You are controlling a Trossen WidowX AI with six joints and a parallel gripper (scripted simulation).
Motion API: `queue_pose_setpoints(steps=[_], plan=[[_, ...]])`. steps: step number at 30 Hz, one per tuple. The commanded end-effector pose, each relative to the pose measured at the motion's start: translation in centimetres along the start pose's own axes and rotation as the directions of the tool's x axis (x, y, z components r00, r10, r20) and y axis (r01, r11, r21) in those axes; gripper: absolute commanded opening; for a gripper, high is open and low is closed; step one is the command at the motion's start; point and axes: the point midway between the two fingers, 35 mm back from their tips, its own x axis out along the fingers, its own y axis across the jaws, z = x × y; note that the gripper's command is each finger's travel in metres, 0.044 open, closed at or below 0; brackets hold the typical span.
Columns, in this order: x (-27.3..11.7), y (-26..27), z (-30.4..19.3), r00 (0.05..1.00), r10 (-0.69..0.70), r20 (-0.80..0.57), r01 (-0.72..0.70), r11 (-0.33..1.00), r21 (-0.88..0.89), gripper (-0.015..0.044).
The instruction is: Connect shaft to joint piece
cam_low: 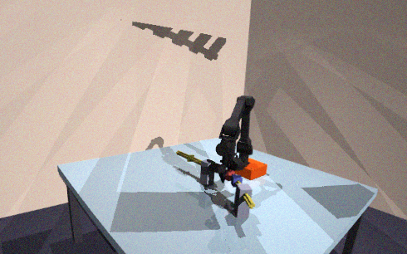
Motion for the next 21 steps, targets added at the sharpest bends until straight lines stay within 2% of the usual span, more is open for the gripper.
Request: queue_pose_setpoints(steps=[1, 5, 10, 13, 21], plan=[[0.00, 0.00, 0.00, 1.000, 0.000, 0.000, 0.000, 1.000, 0.001, 0.0000], [0.00, 0.00, 0.00, 1.000, 0.000, 0.000, 0.000, 1.000, 0.001, 0.0000], [0.00, 0.00, 0.00, 1.000, 0.000, 0.000, 0.000, 1.000, 0.001, 0.0131], [0.00, 0.00, 0.00, 1.000, 0.000, 0.000, 0.000, 1.000, 0.001, 0.0147], [0.00, 0.00, 0.00, 1.000, 0.000, 0.000, 0.000, 1.000, 0.001, 0.0357]])
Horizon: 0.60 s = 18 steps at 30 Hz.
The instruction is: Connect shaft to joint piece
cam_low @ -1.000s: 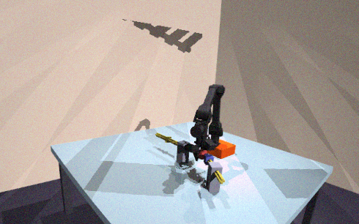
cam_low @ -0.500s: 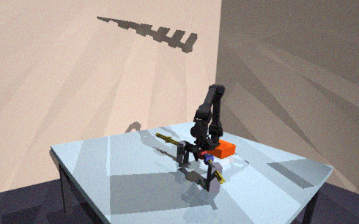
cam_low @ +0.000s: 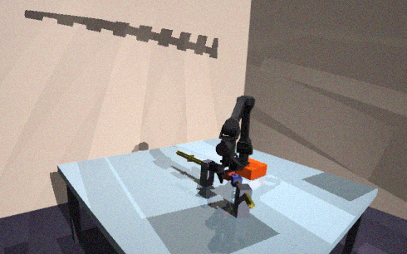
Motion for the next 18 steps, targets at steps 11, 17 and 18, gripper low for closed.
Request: queue_pose_setpoints(steps=[11, 17, 18], plan=[[0.0, 0.0, 0.0, 1.000, -0.001, 0.000, 0.001, 1.000, 0.001, 0.0440], [-2.6, 0.1, -0.2, 0.999, -0.004, 0.051, 0.004, 1.000, -0.004, 0.0440], [-2.8, 0.1, -0.2, 0.998, -0.004, 0.056, 0.004, 1.000, -0.004, 0.0440]])
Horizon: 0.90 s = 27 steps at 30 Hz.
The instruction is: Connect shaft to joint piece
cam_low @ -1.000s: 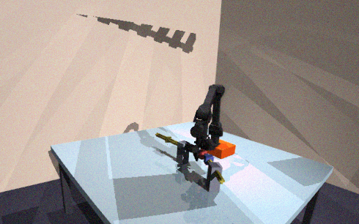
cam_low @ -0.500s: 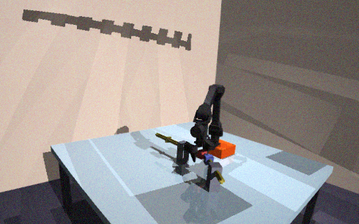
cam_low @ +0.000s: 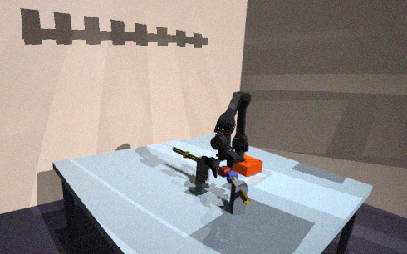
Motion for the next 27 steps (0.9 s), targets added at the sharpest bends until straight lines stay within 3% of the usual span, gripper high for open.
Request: queue_pose_setpoints(steps=[1, 7, 17, 27], plan=[[-1.6, -0.3, 0.1, 0.999, -0.023, 0.033, 0.023, 1.000, -0.006, 0.0440], [-1.8, -0.4, 0.2, 0.999, -0.023, 0.032, 0.022, 1.000, 0.017, 0.0440], [-4.8, -0.9, 0.5, 1.000, -0.023, 0.019, 0.015, 0.936, 0.350, 0.0440], [-7.8, -1.0, 0.7, 1.000, -0.023, 0.005, 0.014, 0.761, 0.648, 0.0440]])
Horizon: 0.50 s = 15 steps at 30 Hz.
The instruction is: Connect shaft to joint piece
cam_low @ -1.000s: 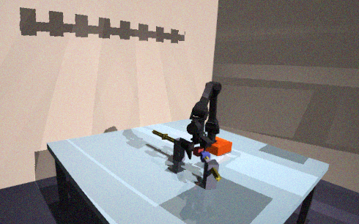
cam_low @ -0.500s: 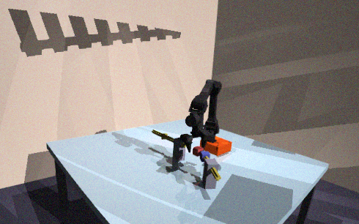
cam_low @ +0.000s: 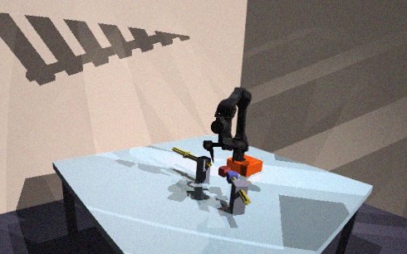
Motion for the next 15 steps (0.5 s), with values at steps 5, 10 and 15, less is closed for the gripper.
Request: queue_pose_setpoints(steps=[5, 10, 15], plan=[[-2.5, -0.1, 0.2, 1.000, -0.012, -0.005, 0.013, 0.967, 0.253, 0.0440], [-4.0, 0.0, 0.1, 1.000, -0.016, -0.011, 0.019, 0.909, 0.416, 0.0440], [-5.5, 0.2, 0.0, 1.000, -0.020, -0.016, 0.026, 0.824, 0.567, 0.0440]])
